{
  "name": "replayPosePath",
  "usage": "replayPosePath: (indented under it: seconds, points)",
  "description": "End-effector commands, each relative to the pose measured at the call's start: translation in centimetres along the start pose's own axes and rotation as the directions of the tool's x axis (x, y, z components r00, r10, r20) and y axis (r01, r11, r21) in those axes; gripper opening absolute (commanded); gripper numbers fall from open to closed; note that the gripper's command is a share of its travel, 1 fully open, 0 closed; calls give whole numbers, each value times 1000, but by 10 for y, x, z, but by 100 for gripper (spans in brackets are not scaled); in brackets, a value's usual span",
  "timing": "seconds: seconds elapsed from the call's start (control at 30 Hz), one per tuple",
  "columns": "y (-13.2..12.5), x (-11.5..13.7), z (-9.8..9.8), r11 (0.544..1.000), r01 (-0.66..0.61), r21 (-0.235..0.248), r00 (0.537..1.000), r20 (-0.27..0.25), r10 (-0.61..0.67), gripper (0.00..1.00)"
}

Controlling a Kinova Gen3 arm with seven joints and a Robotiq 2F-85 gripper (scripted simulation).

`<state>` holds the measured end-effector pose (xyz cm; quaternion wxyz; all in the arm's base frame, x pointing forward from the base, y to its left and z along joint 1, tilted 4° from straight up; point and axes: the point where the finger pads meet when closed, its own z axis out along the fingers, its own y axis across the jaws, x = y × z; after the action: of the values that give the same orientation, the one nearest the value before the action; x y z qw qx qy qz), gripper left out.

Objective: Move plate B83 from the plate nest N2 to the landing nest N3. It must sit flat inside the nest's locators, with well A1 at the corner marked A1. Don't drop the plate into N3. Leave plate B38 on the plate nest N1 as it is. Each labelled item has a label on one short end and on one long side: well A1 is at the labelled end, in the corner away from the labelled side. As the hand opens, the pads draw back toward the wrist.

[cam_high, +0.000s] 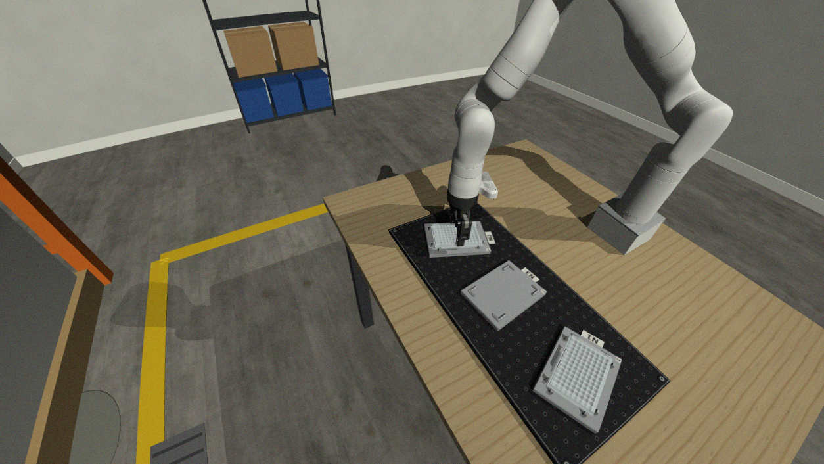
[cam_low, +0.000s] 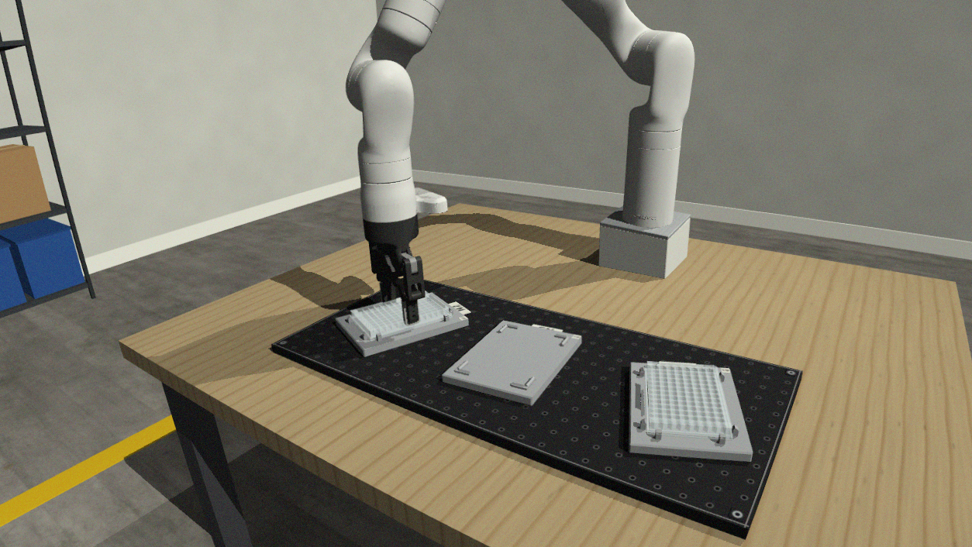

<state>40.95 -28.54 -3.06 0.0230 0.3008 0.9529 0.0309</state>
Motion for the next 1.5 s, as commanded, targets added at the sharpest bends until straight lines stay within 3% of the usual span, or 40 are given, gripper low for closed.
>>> replayPosePath:
  seconds: [0.0,1.47]
  points:
    - [-1,-4,3,1000,14,5,1000,8,-15,0]
    - [0,-1,-10,1000,5,2,1000,2,-5,0]
